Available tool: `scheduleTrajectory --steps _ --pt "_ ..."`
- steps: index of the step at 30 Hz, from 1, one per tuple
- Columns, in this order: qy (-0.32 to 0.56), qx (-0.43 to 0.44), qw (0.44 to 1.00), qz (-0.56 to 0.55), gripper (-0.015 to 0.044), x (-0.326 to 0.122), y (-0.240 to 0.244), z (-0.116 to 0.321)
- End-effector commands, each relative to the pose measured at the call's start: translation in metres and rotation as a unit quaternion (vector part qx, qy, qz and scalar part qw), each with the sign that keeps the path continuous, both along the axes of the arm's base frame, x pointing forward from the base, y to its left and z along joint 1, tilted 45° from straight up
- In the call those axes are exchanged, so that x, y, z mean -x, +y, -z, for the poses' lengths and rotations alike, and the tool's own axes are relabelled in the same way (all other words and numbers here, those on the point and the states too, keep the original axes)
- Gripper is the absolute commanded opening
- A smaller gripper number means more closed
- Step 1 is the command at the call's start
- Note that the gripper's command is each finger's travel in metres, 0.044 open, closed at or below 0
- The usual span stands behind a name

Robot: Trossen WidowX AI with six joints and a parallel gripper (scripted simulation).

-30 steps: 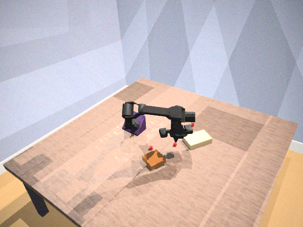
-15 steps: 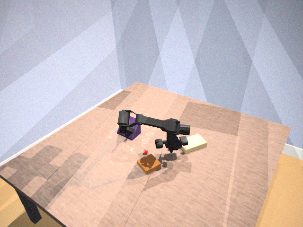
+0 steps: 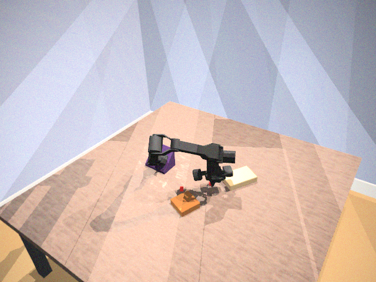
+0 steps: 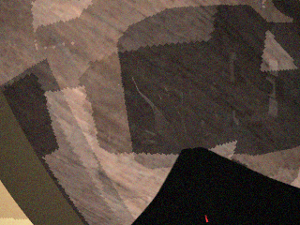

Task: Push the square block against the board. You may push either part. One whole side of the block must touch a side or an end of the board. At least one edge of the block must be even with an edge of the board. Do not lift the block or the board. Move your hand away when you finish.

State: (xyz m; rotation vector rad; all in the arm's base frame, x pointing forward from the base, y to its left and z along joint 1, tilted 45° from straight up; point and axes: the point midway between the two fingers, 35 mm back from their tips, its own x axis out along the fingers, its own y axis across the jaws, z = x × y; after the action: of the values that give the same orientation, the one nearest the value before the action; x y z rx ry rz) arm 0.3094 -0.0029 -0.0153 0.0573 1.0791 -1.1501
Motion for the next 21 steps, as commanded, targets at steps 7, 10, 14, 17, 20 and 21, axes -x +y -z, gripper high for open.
scheduleTrajectory --steps 7,10,14,17,20,21 --pt "0.001 -0.002 1.000 0.001 0.0000 0.011 0.009 0.010" --pt "0.001 -0.002 1.000 0.001 0.0000 0.015 0.012 0.013" --pt "0.002 -0.002 1.000 0.001 0.0000 0.019 0.015 0.016" --pt "0.002 -0.002 1.000 0.001 0.0000 0.023 0.018 0.019" --pt "0.002 -0.002 1.000 0.001 0.0000 0.026 0.020 0.021" --pt "0.002 -0.002 1.000 0.001 0.0000 0.027 0.021 0.022"
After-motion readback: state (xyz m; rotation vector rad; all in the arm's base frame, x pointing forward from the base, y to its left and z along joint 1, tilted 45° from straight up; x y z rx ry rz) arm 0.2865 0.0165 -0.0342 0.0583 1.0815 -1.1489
